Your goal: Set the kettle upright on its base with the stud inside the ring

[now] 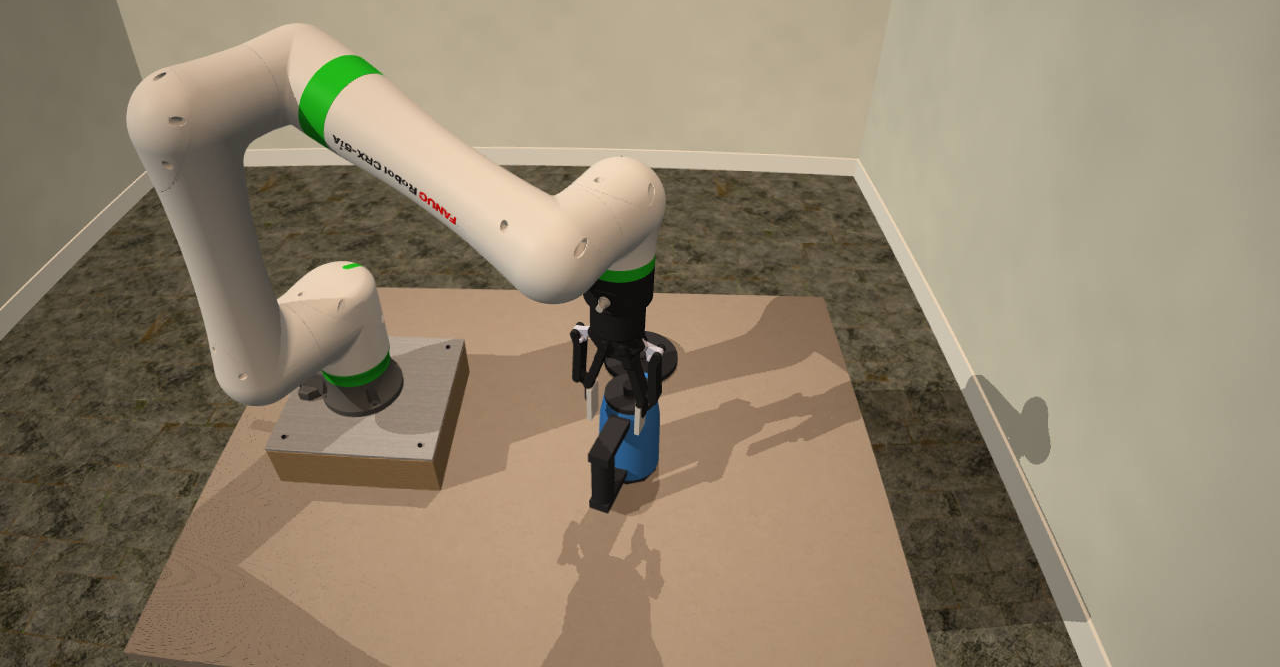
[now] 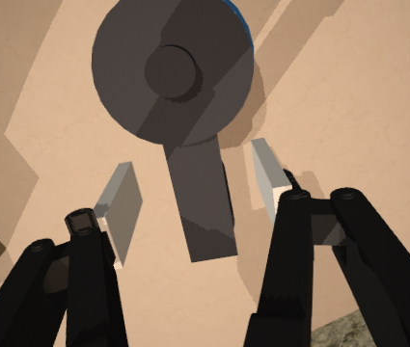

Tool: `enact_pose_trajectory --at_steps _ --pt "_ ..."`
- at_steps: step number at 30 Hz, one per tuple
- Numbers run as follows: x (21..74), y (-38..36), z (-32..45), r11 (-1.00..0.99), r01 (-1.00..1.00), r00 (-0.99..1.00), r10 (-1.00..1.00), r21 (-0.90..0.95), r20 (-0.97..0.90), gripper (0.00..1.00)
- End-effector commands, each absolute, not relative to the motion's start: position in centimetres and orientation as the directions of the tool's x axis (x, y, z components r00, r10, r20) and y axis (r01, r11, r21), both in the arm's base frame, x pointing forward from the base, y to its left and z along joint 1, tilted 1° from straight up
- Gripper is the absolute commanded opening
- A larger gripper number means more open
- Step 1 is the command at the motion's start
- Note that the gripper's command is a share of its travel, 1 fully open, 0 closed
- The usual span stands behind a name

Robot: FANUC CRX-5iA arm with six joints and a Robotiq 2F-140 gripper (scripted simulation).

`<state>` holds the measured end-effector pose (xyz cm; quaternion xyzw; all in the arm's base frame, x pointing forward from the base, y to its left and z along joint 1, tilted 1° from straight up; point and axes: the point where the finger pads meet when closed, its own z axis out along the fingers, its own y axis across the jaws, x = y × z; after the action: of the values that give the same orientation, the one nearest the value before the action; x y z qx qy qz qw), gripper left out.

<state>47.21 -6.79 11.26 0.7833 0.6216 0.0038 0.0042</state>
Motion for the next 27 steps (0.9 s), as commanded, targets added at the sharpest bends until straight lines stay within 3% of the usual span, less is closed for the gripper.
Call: enact_pose_trajectory --at_steps 1,27 --pt "47.23 -6.8 11.28 -0.227 0.974 0.227 0.974 0.012 0.001 0.47" --pt "47.24 -6.8 10.81 -0.227 0.974 0.227 0.974 0.012 0.001 0.47"
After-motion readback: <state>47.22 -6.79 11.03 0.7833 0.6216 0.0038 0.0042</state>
